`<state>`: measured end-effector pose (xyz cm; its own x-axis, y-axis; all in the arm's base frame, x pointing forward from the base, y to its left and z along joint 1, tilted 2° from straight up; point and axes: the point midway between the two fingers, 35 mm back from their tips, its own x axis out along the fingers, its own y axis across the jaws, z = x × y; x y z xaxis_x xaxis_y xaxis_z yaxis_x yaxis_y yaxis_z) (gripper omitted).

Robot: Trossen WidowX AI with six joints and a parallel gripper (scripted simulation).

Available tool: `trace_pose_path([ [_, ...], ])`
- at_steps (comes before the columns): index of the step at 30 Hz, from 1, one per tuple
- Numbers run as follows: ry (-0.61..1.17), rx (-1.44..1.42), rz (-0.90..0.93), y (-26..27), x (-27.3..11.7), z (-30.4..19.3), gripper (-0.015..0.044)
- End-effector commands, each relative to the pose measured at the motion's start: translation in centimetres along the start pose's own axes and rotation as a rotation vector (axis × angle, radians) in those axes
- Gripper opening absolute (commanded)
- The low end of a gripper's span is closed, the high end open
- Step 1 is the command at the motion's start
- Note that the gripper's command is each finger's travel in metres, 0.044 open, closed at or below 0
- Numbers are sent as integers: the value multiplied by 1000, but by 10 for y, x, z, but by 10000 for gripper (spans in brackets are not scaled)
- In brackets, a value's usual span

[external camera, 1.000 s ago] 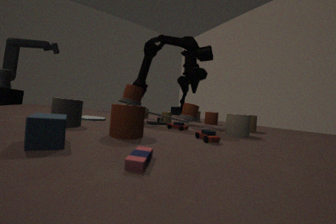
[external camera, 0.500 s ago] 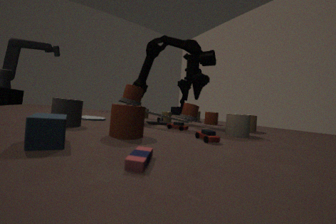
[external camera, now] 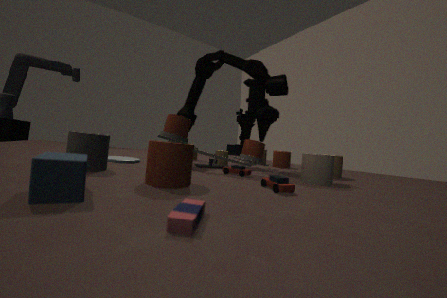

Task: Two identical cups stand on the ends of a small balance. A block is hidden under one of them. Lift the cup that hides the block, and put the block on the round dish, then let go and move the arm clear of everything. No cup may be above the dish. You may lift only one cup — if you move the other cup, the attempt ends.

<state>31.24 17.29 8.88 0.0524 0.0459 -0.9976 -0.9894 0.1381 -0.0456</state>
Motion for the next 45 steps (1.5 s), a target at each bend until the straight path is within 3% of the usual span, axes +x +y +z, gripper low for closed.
trace_pose_path([
  [1,2,0,9,1,9,0,440],
  [25,4,-5,8,2,46,-1,440],
  [28,4,-5,8,2,46,-1,361],
  [36,4,-5,8,2,46,-1,308],
  [45,3,-5,8,1,39,0,72],
])
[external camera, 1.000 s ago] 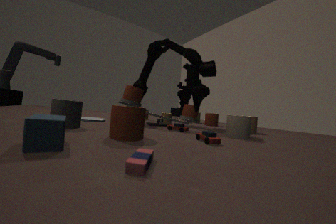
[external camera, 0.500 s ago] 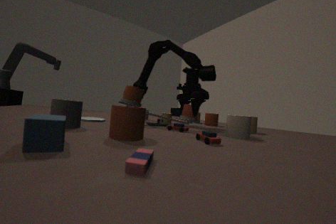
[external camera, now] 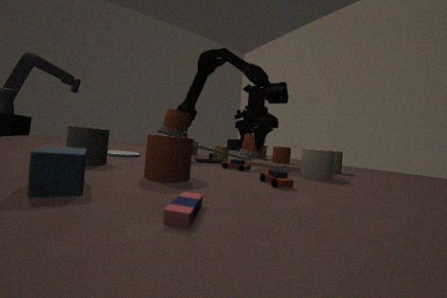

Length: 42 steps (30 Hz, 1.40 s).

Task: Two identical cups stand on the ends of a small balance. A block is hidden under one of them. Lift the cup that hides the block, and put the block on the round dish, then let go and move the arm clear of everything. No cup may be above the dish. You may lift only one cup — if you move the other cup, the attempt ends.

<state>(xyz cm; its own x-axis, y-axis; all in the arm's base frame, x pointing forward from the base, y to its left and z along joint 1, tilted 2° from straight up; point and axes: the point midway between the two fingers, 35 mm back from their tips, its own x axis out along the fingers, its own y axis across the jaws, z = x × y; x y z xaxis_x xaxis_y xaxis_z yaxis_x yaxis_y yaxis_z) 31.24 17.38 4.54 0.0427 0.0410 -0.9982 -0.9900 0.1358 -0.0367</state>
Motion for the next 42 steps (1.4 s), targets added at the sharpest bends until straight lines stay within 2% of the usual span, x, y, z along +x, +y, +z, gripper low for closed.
trace_pose_path([
  [1,-3,-3,-1,-1,-5,1,45],
  [3,-3,-3,-1,-2,-8,2,0],
  [42,-3,-3,-2,-6,-57,5,0],
])
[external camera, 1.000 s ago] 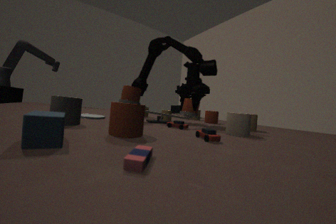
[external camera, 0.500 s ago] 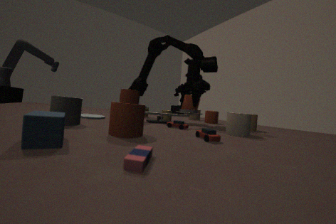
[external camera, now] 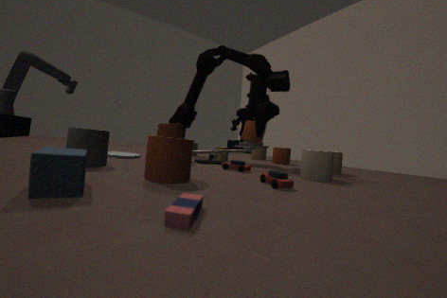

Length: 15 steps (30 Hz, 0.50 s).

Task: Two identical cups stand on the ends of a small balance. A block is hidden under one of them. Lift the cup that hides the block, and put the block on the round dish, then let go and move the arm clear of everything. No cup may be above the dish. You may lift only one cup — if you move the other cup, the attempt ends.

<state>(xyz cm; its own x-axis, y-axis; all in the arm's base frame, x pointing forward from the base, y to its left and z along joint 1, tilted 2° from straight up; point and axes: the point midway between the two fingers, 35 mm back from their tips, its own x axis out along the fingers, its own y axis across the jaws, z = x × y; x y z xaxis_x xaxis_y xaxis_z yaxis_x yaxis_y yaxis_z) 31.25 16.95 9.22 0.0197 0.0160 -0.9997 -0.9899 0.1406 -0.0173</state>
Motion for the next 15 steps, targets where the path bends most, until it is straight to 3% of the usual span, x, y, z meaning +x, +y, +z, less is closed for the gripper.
trace_pose_path([
  [1,-31,-8,-21,-4,-12,7,0],
  [15,-31,-8,-21,-3,-30,6,0],
])
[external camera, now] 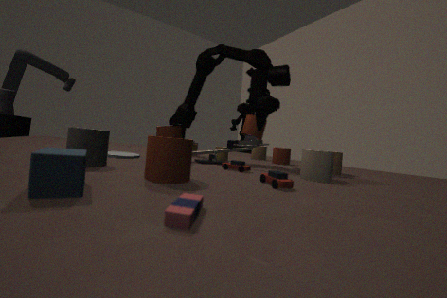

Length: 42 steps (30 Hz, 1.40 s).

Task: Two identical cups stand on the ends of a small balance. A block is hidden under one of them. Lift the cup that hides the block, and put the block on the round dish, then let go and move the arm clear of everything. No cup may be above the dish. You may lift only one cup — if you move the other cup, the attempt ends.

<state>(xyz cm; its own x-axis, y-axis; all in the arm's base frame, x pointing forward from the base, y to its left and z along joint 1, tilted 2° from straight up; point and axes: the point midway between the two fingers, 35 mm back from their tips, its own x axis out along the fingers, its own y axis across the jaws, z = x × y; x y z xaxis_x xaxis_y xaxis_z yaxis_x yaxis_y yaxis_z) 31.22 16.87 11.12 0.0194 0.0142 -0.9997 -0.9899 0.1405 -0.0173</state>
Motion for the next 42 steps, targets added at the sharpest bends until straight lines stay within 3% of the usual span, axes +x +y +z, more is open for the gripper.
trace_pose_path([
  [1,-33,-8,-21,-3,-12,6,0],
  [42,-24,-4,-15,3,-57,0,0],
])
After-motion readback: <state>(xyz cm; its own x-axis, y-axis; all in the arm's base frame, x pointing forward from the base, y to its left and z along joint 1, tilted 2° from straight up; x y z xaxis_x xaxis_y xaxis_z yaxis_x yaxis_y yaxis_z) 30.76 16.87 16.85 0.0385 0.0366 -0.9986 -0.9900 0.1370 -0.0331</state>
